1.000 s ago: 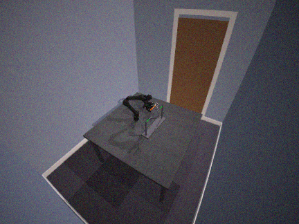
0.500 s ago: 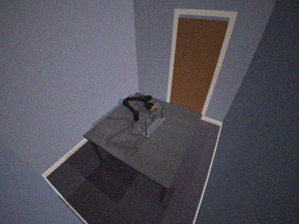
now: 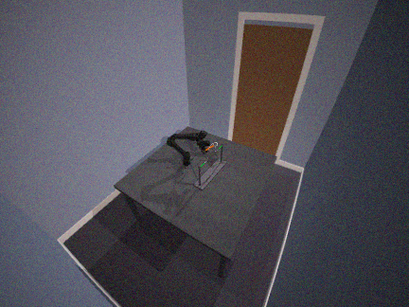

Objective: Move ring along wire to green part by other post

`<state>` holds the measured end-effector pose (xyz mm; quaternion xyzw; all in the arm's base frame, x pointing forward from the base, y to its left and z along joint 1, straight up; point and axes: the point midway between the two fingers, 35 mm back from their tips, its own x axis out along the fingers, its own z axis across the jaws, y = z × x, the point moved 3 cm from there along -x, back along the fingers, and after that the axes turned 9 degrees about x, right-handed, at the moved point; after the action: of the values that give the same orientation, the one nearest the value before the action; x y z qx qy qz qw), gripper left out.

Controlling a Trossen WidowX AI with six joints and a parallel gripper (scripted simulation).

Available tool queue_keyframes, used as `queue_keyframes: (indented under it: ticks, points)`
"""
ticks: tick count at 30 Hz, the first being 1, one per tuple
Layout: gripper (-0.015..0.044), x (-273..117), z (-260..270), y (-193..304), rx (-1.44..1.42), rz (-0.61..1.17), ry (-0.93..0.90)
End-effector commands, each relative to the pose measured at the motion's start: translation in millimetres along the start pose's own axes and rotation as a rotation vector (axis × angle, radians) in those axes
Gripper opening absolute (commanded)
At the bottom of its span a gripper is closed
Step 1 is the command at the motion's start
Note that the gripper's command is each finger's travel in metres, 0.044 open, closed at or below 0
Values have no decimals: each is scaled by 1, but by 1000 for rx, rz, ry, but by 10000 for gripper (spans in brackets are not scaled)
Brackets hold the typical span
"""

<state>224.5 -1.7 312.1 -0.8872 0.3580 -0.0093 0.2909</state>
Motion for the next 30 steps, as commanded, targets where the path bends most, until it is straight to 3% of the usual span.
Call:
queue_keyframes:
  ticks: [1, 30]
  points:
    - [-150, -1, -5, 2, -38, -12, 46]
    - [-150, 0, -15, -1, -381, -99, 305]
